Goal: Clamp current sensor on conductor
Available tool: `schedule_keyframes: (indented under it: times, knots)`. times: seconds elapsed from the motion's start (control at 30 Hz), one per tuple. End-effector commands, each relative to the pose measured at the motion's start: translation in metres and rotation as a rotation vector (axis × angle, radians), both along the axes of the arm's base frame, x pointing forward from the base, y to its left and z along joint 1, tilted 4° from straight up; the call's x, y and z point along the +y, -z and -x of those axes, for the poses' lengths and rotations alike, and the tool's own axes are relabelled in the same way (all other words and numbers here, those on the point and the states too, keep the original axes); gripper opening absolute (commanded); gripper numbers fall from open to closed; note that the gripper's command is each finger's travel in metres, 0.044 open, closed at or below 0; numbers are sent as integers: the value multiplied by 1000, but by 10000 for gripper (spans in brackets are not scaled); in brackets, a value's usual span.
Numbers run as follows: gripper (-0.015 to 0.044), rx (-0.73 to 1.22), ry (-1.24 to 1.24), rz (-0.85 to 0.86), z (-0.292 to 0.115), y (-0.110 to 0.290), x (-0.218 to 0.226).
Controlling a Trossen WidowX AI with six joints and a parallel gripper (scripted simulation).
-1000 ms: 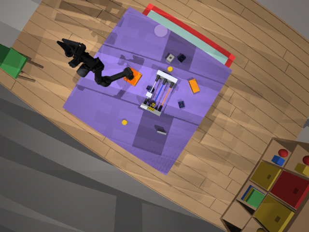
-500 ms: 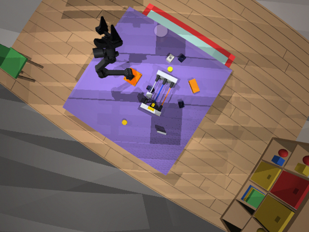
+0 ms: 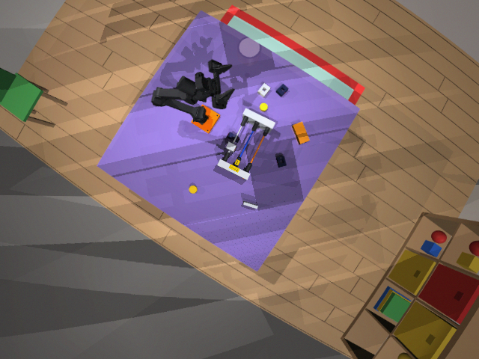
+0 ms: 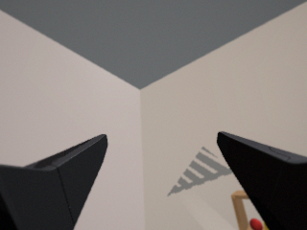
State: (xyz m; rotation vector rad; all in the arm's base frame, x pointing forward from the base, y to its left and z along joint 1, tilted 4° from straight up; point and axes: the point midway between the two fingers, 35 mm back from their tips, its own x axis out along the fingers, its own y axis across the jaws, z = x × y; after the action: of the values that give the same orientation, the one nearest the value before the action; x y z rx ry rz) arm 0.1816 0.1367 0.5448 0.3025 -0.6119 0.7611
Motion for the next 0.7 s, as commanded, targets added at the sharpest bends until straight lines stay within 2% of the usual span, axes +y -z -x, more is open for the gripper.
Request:
schedule_keyframes:
  times: [0.0, 0.27, 0.47, 0.67]
  knots:
    - [440, 105, 173, 67, -44, 41, -14]
    - [440, 341, 517, 197, -110, 136, -73]
    - [440, 542, 743, 275, -133, 213, -130]
    - [440, 565, 766, 283, -134, 222, -137]
